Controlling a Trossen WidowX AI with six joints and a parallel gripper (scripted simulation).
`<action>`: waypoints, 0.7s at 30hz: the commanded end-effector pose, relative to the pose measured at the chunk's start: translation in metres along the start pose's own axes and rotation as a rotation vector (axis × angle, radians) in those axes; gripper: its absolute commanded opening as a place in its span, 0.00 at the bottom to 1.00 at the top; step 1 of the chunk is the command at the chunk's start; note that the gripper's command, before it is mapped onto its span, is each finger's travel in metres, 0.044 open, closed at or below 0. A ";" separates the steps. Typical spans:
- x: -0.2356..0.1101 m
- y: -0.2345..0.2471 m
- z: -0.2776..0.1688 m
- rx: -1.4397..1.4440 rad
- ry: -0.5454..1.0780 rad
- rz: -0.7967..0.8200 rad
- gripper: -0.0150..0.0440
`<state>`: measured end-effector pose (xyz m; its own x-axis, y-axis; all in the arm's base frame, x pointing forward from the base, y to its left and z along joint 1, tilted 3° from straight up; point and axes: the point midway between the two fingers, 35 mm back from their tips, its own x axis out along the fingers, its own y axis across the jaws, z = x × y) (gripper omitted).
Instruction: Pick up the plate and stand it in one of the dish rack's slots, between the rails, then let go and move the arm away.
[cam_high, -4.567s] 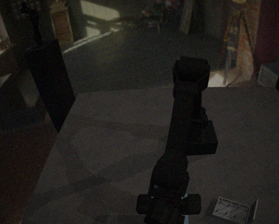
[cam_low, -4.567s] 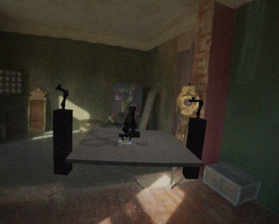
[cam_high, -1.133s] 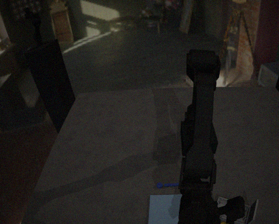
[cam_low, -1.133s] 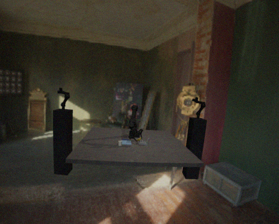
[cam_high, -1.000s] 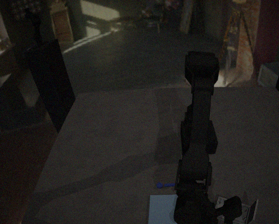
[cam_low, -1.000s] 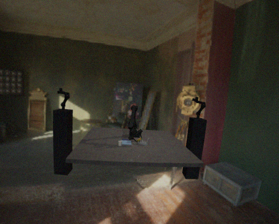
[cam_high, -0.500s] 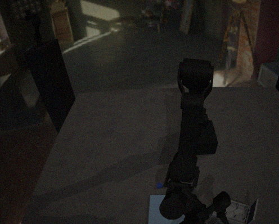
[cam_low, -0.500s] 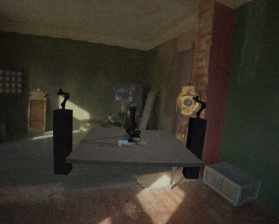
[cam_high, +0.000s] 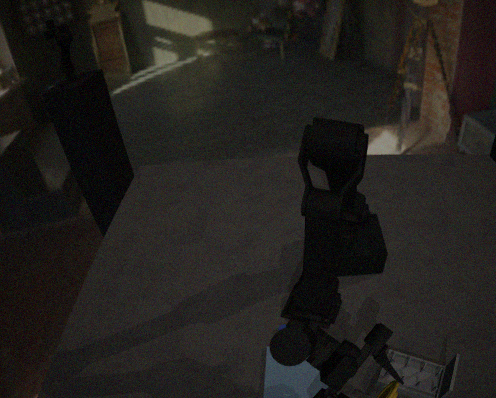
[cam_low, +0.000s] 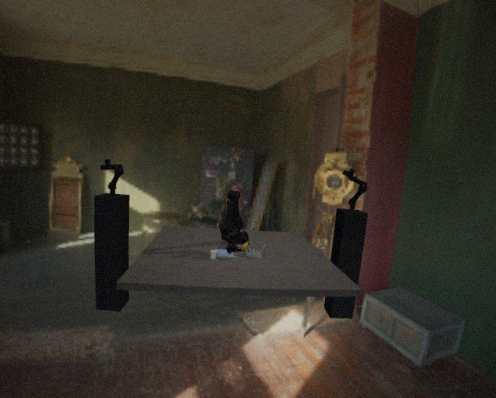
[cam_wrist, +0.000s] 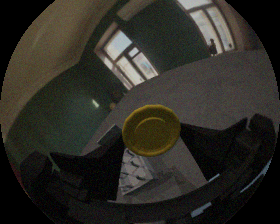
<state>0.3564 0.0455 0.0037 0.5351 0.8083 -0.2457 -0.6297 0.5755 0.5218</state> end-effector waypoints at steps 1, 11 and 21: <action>-0.008 0.009 -0.005 -0.079 -0.036 0.047 0.25; -0.029 0.032 -0.019 -0.275 -0.116 0.145 0.25; -0.050 0.061 -0.033 -0.468 -0.177 0.228 0.25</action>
<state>0.2853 0.0427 0.0177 0.4424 0.8964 -0.0276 -0.8807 0.4400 0.1757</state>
